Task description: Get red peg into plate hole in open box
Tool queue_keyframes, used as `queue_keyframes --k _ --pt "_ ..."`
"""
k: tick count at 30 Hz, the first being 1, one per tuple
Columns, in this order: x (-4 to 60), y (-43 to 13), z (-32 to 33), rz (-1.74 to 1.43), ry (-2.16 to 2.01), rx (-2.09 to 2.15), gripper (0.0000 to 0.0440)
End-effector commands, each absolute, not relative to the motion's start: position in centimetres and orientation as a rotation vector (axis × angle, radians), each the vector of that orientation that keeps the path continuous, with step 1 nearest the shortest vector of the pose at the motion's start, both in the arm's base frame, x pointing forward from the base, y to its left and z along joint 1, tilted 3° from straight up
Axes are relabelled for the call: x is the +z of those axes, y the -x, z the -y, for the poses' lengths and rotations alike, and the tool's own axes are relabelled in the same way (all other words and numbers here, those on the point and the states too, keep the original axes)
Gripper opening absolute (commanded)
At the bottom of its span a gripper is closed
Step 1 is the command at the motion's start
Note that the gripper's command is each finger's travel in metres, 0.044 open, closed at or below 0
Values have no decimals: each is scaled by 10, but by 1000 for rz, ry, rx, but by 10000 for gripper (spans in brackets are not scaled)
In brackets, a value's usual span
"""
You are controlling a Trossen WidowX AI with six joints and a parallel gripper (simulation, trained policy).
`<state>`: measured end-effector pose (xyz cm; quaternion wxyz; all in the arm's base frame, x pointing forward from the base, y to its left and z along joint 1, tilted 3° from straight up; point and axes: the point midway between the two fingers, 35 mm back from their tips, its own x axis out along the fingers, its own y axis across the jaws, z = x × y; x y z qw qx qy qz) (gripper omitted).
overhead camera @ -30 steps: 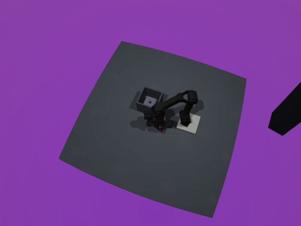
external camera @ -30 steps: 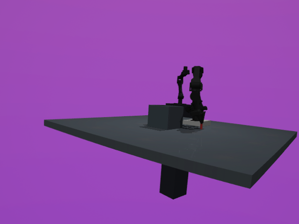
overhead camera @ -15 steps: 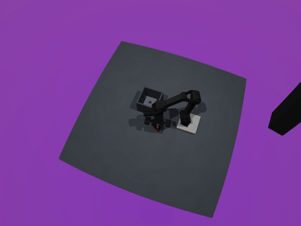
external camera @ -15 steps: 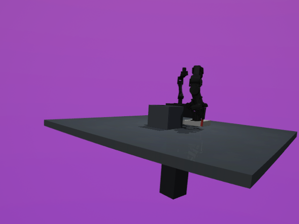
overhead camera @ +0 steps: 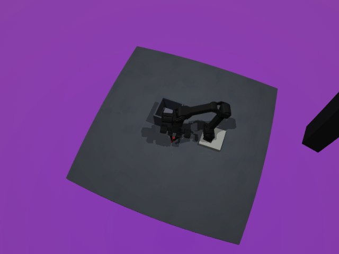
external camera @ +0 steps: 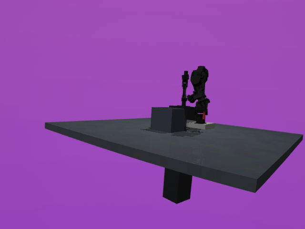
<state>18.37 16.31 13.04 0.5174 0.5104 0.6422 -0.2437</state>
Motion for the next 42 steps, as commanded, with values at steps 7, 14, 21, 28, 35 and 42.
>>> queue_keyframes --k 7,14,21,28,35,42 --pt "178 -204 -141 -1400 -1240 -491 0" --pt "209 -221 -114 -1277 -1237 -492 0" --pt "222 -236 -83 -1185 -1222 -554 0" --pt "218 -245 -55 -1164 -1202 -651 0" --pt "209 -255 -34 -1173 -1192 -725 0" --pt "199 -264 -18 -1198 -1187 -775 0"
